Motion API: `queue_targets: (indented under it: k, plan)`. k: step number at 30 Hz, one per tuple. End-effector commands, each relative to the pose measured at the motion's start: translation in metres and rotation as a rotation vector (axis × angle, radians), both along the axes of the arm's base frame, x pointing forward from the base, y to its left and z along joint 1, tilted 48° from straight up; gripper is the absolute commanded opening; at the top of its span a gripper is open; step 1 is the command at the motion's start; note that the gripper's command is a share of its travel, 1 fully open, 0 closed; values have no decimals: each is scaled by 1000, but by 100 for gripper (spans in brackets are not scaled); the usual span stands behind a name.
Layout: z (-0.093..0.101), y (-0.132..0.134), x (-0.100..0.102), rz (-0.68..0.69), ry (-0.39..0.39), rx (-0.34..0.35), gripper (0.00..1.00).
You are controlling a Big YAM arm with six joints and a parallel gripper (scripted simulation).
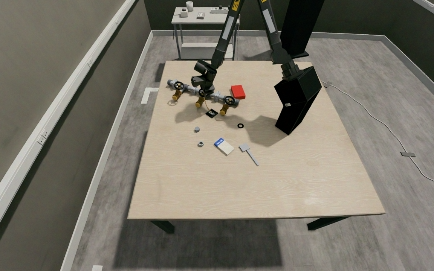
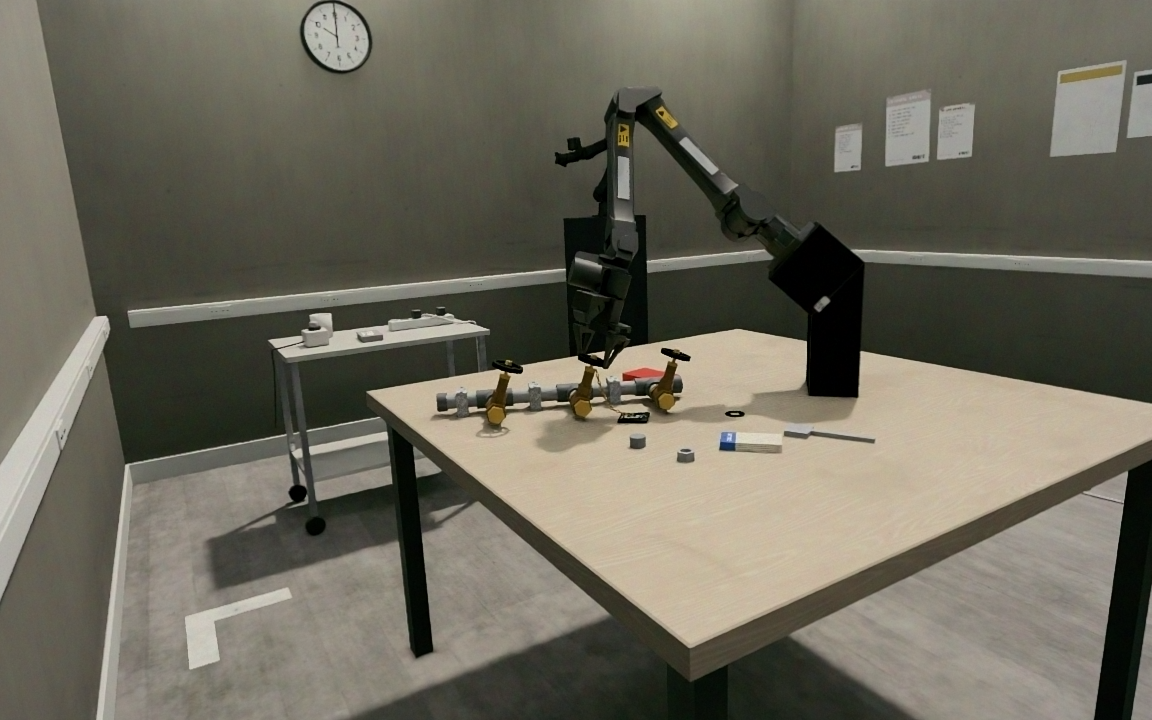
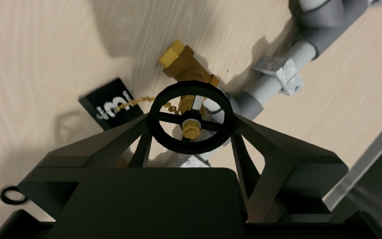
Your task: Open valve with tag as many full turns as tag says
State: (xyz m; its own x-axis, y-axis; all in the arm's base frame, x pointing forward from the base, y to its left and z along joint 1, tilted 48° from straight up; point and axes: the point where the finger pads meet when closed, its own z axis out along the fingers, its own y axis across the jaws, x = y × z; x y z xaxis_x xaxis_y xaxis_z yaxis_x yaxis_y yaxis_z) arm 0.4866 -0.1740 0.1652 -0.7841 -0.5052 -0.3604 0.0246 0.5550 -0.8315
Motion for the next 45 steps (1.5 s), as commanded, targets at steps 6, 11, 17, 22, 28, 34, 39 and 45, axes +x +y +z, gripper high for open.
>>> queue_targets:
  k: [6, 11, 17, 22, 28, 34, 39, 45]
  plan:
    - [3, 0, 3, 245, 354, -358, 0]
    - [3, 0, 3, 347, 516, -513, 0]
    - [3, 0, 3, 445, 667, -658, 0]
    - [3, 0, 3, 458, 686, -677, 0]
    - [3, 0, 3, 465, 697, -687, 0]
    - [2, 1, 2, 468, 704, -685, 0]
    - [1, 1, 2, 468, 704, -684, 100]
    - [4, 0, 3, 463, 701, -686, 100]
